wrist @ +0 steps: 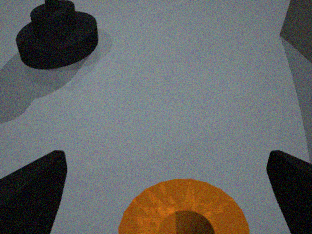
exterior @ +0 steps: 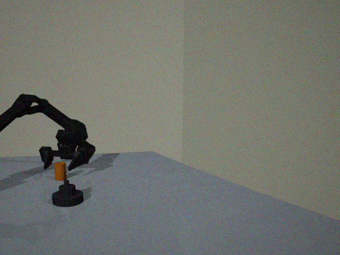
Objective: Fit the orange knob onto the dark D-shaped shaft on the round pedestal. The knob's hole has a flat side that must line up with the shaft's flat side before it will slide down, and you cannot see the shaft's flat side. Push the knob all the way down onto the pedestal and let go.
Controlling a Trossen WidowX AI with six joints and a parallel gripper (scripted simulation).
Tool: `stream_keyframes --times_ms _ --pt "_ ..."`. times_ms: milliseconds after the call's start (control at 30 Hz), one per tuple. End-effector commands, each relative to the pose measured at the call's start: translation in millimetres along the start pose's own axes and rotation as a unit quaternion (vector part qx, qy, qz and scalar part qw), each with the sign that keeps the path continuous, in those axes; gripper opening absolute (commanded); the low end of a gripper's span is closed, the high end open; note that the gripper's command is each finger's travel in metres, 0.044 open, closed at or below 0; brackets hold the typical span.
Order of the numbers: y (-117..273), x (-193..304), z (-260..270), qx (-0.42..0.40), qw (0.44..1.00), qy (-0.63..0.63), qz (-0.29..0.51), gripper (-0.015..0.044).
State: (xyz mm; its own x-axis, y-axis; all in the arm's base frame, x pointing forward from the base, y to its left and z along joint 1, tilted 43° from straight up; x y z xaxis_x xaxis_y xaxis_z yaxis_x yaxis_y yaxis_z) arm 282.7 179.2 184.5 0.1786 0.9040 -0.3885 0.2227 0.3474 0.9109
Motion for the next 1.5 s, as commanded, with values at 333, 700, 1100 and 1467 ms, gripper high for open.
stream_keyframes --times_ms 333,700,1100,1467 --pt "-4 -125 28 0.123 0.912 -0.003 0.391 0.0440" --pt "-4 -165 26 0.083 0.851 -0.006 0.519 0.0440" --pt "-4 -165 26 -0.160 0.762 0.378 0.501 0.0440" --pt "-4 -165 26 -0.393 0.463 0.714 0.349 0.0440"
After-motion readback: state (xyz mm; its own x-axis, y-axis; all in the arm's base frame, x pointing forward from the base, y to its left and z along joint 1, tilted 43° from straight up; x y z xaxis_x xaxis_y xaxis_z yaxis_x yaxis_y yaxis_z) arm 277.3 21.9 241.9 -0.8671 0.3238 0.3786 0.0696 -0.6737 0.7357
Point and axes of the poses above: the point midway between the two fingers, 35 mm back from their tips, its own y axis back along the fingers, its own z axis across the jaws, x = y × z, the point moved 9 cm from there along y, back along the fingers, and after that the axes turned 9 degrees about -y, right-handed, at the moved point
